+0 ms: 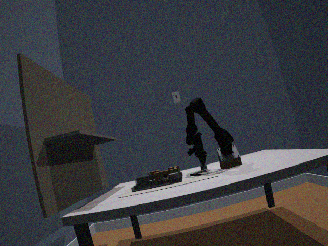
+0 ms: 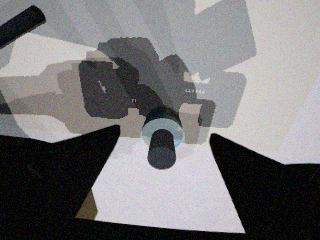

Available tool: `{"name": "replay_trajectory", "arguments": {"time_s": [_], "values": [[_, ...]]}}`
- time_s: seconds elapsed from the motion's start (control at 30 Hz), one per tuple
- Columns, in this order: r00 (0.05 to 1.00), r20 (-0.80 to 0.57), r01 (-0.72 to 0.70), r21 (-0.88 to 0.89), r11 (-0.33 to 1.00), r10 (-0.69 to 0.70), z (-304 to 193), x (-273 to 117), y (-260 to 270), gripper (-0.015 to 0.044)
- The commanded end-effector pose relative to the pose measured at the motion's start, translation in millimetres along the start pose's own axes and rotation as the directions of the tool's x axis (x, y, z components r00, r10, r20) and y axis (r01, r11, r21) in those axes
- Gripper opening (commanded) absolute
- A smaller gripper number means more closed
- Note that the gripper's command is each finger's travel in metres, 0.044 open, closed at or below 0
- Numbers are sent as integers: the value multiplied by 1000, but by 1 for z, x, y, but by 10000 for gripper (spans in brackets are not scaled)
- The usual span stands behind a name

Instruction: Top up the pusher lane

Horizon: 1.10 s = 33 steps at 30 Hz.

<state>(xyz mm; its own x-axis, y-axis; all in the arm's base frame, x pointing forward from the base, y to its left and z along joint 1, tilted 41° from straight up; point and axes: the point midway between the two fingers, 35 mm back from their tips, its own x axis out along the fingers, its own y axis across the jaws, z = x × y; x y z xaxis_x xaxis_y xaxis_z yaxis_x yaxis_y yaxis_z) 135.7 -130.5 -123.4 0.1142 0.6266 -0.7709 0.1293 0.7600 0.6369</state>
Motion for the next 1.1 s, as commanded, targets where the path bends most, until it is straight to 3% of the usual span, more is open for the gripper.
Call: {"name": "replay_trajectory", "arguments": {"time_s": [0.0,0.13,0.47,0.63,0.8,1.07], "values": [[1000,1,-8,8,1000,8,-1,8,2,440],[1000,1,-8,8,1000,8,-2,11,2,440],[1000,1,-8,8,1000,8,-2,11,2,177],[1000,1,-8,8,1000,8,-2,11,2,144],[1000,1,-7,9,1000,7,1,-7,1,13],[1000,0,-5,10,1000,5,1,-69,6,0]]}}
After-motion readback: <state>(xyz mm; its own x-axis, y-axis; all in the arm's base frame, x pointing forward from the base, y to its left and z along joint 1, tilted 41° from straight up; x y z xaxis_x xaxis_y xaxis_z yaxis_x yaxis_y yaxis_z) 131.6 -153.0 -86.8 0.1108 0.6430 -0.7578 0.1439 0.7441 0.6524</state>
